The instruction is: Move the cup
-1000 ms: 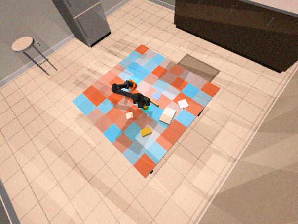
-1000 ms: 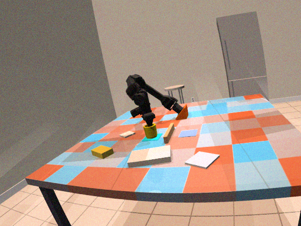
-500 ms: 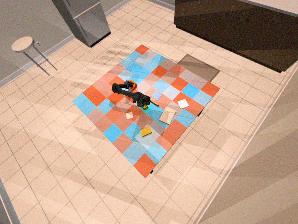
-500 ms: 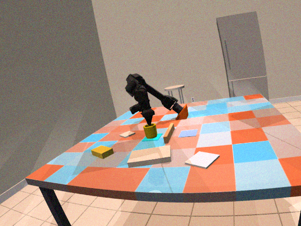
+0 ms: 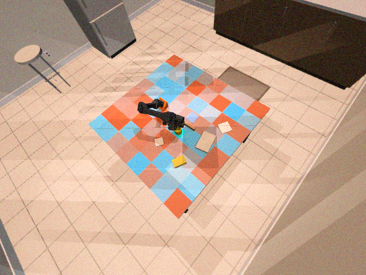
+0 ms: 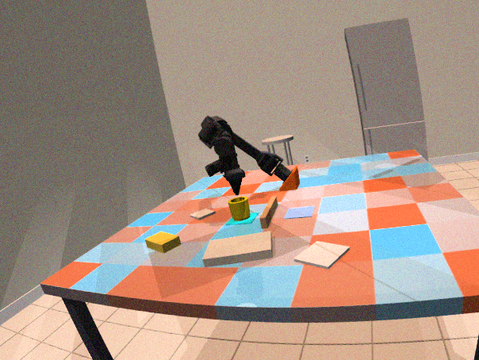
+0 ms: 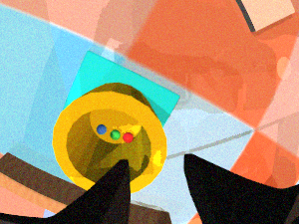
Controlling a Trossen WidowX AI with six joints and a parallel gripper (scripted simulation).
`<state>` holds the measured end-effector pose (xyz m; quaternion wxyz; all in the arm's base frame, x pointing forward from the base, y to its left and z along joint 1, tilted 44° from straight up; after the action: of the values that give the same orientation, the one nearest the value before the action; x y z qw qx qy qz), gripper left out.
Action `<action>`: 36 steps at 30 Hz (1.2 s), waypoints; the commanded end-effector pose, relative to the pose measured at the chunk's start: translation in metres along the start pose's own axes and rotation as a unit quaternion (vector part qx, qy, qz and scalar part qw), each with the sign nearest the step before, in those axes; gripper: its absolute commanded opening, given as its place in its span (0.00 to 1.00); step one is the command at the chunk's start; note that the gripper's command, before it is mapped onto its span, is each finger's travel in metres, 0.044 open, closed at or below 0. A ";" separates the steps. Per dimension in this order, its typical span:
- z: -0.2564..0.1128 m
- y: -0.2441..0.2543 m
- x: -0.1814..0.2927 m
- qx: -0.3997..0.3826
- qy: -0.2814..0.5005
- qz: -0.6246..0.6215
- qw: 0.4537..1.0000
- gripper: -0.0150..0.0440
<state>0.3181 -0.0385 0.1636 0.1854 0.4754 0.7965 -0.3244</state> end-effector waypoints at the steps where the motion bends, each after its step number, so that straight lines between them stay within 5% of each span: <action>1: -0.007 0.000 0.000 -0.003 0.001 0.003 1.000 0.50; 3: -0.007 -0.001 0.000 -0.003 0.001 0.003 1.000 0.50; 14: -0.007 0.000 0.001 -0.003 -0.001 -0.005 1.000 0.99; 28: -0.064 -0.004 0.003 -0.037 -0.015 -0.066 0.997 1.00; 36: -0.062 -0.004 0.004 -0.034 -0.017 -0.064 0.997 1.00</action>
<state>0.3138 0.0054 0.2073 0.1935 0.4110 0.8328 -0.3165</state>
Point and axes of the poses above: the point midway between the two fingers, 35 mm back from their tips, its own z axis out along the fingers, its own y axis across the jaws, x = y × z, the point moved 2 cm from there along -z, back along the fingers, and after that the axes turned 2 degrees about -z, right-handed, at the moved point
